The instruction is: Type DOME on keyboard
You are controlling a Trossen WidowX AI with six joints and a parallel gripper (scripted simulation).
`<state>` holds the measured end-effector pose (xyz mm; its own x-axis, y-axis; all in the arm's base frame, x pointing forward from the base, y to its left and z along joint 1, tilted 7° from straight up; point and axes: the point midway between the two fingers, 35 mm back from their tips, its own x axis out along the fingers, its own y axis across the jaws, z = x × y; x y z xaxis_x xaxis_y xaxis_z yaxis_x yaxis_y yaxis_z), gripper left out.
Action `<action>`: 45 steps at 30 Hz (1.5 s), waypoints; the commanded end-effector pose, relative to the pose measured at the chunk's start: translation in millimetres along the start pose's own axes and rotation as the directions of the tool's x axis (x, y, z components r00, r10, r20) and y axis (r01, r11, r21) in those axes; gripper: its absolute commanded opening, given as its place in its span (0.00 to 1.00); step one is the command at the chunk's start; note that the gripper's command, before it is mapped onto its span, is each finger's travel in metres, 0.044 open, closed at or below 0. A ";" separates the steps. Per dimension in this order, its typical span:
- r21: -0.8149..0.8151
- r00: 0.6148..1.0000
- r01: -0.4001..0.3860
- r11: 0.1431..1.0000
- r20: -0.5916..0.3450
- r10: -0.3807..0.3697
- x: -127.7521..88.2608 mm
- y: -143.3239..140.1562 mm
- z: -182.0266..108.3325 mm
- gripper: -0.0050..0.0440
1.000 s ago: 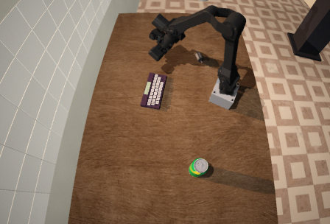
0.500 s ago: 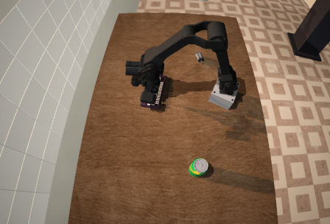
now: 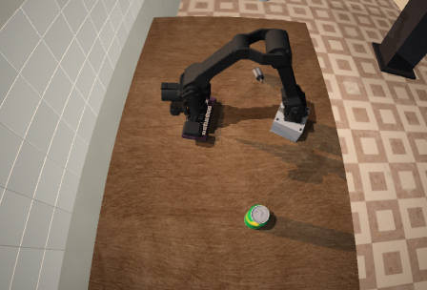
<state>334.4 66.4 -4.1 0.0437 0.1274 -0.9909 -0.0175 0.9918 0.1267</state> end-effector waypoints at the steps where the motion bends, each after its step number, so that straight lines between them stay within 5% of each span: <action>1: 0.019 1.000 0.003 1.000 -0.006 -0.003 1.9 -38.3 -1.6 0.00; 15: 0.017 1.000 0.004 1.000 -0.002 -0.004 0.8 -53.6 -1.1 0.00; 23: 0.017 1.000 0.006 1.000 0.010 -0.006 -2.5 -117.2 2.0 0.00; 45: 0.020 1.000 0.007 1.000 0.013 -0.007 -3.8 -88.1 -31.4 0.00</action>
<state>304.1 -21.8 -17.2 0.0394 0.1228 -0.9917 0.0012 0.9924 0.1229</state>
